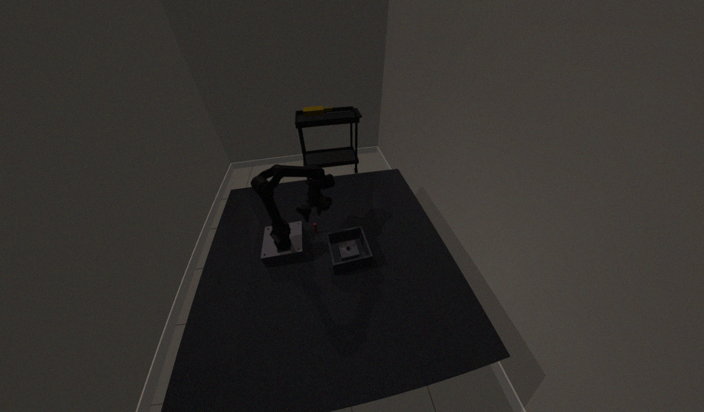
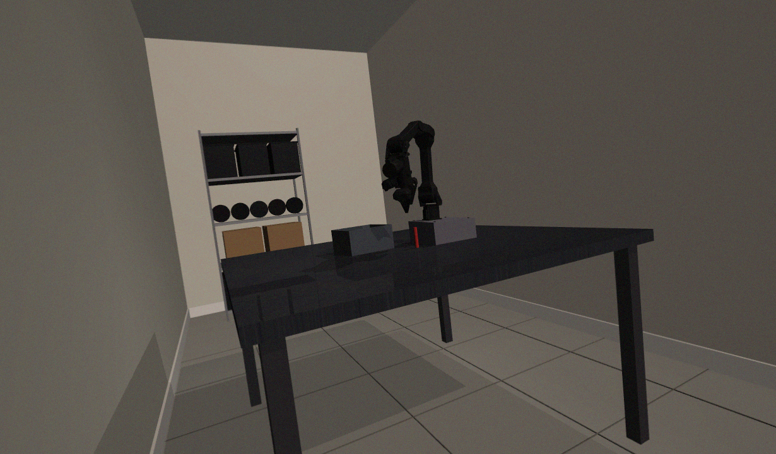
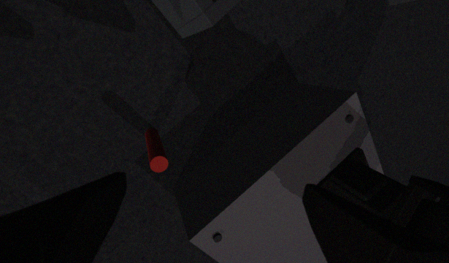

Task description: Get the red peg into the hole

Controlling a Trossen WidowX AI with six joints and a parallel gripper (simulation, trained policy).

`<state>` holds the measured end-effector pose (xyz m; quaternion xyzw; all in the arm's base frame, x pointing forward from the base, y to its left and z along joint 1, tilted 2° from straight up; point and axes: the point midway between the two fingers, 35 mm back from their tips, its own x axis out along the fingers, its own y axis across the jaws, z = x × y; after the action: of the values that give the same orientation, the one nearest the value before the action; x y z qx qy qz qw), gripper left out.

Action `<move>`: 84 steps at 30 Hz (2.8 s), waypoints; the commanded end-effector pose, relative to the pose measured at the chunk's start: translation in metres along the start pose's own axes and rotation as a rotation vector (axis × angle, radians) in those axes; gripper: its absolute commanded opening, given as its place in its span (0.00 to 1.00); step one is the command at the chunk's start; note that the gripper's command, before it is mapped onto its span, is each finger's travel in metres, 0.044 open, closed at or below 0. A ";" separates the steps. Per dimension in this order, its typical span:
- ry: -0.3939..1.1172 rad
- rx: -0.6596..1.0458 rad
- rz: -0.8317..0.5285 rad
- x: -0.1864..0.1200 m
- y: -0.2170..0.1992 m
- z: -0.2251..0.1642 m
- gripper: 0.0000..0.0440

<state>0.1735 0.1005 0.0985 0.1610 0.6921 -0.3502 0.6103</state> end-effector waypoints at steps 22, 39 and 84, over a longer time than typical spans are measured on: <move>-0.062 -0.065 0.013 0.097 0.036 -0.017 1.00; -0.049 -0.074 -0.021 0.140 0.038 -0.019 0.29; -0.243 0.182 0.015 0.016 0.028 0.102 0.00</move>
<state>0.2568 0.0527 0.0725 0.1735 0.5823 -0.4213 0.6733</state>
